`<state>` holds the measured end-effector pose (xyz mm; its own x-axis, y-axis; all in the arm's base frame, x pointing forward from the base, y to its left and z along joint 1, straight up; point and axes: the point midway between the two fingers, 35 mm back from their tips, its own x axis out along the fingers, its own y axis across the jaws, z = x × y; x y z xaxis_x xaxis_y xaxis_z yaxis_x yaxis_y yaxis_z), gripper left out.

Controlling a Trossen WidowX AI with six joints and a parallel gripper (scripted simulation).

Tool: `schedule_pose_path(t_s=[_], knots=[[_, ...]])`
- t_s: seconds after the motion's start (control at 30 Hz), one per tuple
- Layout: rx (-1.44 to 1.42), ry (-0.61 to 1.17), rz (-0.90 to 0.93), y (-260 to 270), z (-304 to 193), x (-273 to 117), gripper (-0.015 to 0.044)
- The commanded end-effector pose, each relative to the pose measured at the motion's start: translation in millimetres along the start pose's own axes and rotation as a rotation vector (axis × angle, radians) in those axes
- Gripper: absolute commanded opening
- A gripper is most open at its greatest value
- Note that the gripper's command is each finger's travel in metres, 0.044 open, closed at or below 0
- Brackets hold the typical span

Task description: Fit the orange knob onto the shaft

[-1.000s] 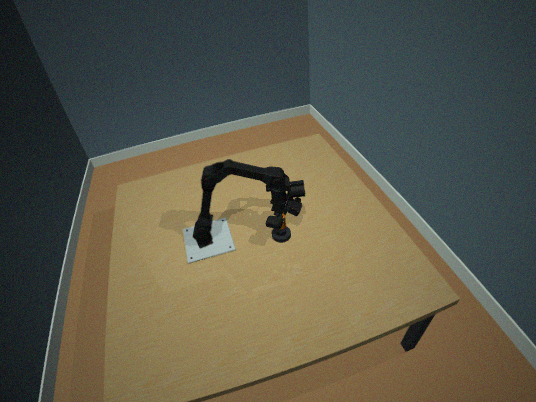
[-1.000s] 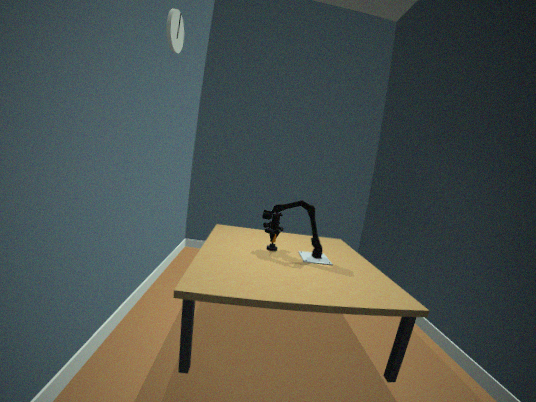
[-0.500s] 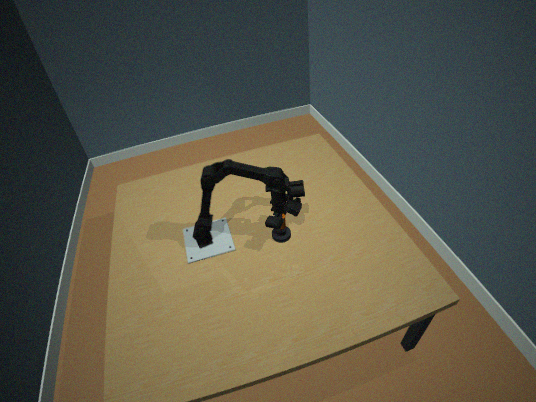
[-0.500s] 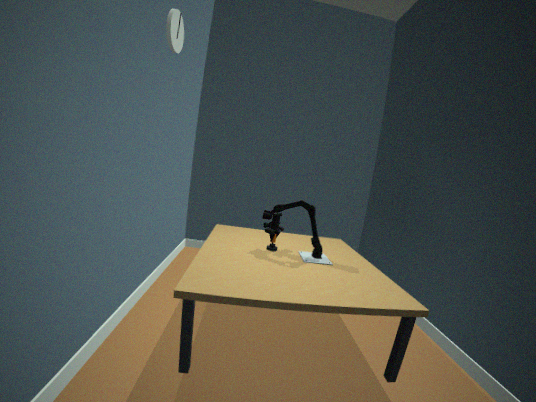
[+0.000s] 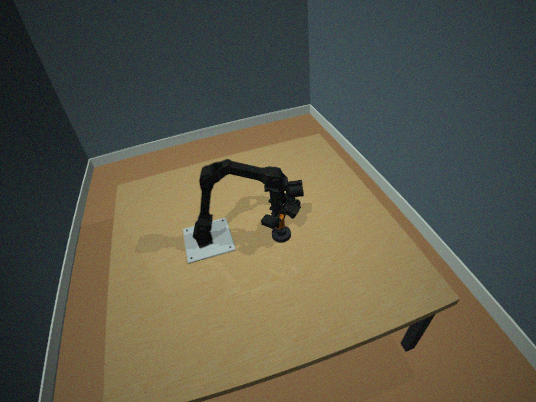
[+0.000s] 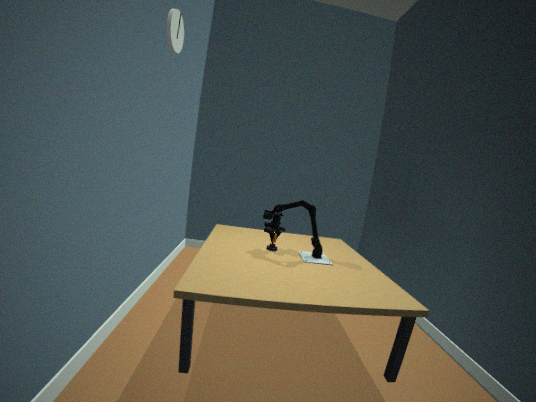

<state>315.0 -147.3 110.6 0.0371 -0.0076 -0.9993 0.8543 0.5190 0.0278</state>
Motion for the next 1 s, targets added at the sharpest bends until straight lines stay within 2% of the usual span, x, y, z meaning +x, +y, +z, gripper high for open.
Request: schedule_pose_path(t_s=[0.0, 0.33, 0.57, 0.97], knots=[[0.009, 0.0, -0.005, -0.8, -0.1, 1.2, 0.0], [0.019, 0.0, -0.004, 0.6, 1.9, 1.6, 0.0], [0.216, -0.001, -0.004, 2.7, 4.9, -2.5, 0.0], [0.219, -0.001, -0.004, 2.7, 5.3, 1.8, 0.0]])
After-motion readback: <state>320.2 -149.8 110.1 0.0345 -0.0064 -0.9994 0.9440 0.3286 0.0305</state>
